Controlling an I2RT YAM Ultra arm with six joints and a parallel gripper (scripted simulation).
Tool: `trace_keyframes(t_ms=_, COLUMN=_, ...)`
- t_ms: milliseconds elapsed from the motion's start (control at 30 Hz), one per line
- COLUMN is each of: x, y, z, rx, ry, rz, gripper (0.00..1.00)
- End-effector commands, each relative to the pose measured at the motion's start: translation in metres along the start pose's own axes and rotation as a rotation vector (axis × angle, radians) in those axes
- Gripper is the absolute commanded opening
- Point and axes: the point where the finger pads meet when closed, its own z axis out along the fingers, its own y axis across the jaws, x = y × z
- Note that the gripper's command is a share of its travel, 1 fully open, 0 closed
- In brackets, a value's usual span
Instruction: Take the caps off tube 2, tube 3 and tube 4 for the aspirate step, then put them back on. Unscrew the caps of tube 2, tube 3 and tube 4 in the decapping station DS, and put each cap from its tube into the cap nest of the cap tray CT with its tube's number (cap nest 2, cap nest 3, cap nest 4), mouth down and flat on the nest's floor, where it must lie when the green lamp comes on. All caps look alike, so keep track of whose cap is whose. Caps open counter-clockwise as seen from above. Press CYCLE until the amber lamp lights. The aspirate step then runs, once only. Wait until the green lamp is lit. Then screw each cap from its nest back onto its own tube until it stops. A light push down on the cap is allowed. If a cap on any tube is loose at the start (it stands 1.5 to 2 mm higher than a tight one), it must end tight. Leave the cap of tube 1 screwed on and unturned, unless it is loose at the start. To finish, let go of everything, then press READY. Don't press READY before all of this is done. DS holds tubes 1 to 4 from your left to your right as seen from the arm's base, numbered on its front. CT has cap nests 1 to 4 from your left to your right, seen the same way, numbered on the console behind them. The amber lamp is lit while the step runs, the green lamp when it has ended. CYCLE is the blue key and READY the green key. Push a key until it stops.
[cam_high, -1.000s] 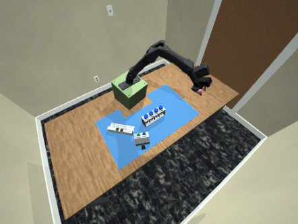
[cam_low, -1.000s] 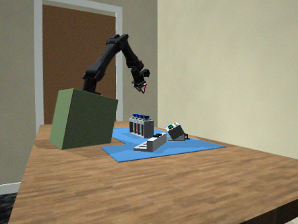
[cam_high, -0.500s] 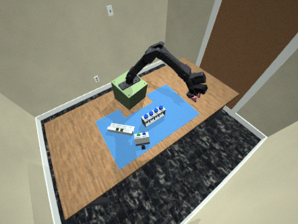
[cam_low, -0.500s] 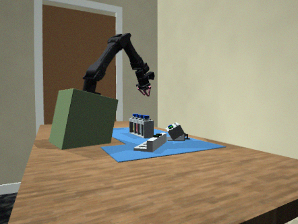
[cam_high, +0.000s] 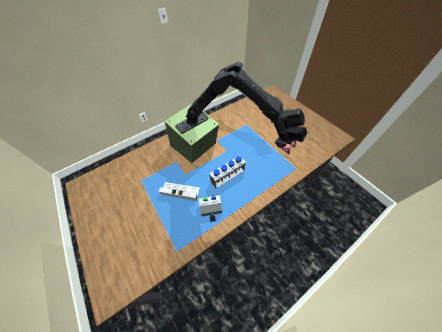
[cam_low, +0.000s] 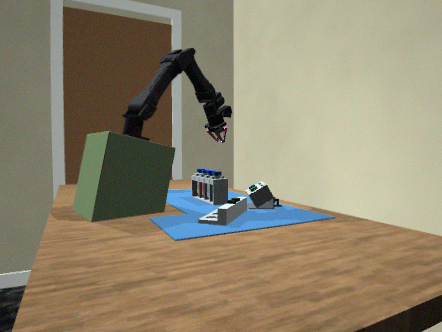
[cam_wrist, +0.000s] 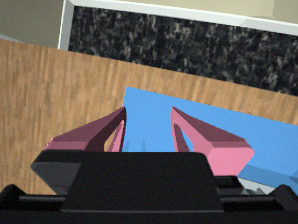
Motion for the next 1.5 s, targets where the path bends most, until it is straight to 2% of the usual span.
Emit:
trace_keyframes(t_ms=0, x=-0.008, y=-0.017, z=-0.007, rx=0.012, ry=-0.019, rz=-0.007, gripper=0.49)
trace_keyframes(t_ms=100, x=-0.005, y=-0.032, z=-0.006, rx=0.012, ry=-0.019, rz=-0.008, gripper=0.49)
trace_keyframes(t_ms=167, x=-0.003, y=-0.042, z=-0.007, rx=0.062, ry=0.021, rz=-0.027, gripper=0.49)
trace_keyframes(t_ms=533, x=0.008, y=-0.083, z=-0.007, rx=0.067, ry=0.024, rz=-0.029, gripper=0.49)
trace_keyframes(t_ms=600, x=0.011, y=-0.092, z=-0.008, rx=0.112, ry=0.071, rz=-0.045, gripper=0.49)
trace_keyframes(t_ms=833, x=0.023, y=-0.125, z=-0.010, rx=0.114, ry=0.072, rz=-0.046, gripper=0.49)
trace_keyframes(t_ms=900, x=0.023, y=-0.125, z=-0.010, rx=0.114, ry=0.072, rz=-0.046, gripper=0.49)
trace_keyframes(t_ms=967, x=0.027, y=-0.134, z=-0.012, rx=0.152, ry=0.122, rz=-0.058, gripper=0.49)
trace_keyframes(t_ms=1233, x=0.043, y=-0.170, z=-0.017, rx=0.153, ry=0.122, rz=-0.059, gripper=0.49)
trace_keyframes(t_ms=1300, x=0.048, y=-0.179, z=-0.019, rx=0.184, ry=0.174, rz=-0.068, gripper=0.49)
trace_keyframes(t_ms=1400, x=0.056, y=-0.192, z=-0.022, rx=0.184, ry=0.174, rz=-0.068, gripper=0.49)
trace_keyframes(t_ms=1467, x=0.056, y=-0.192, z=-0.022, rx=0.184, ry=0.174, rz=-0.068, gripper=0.49)
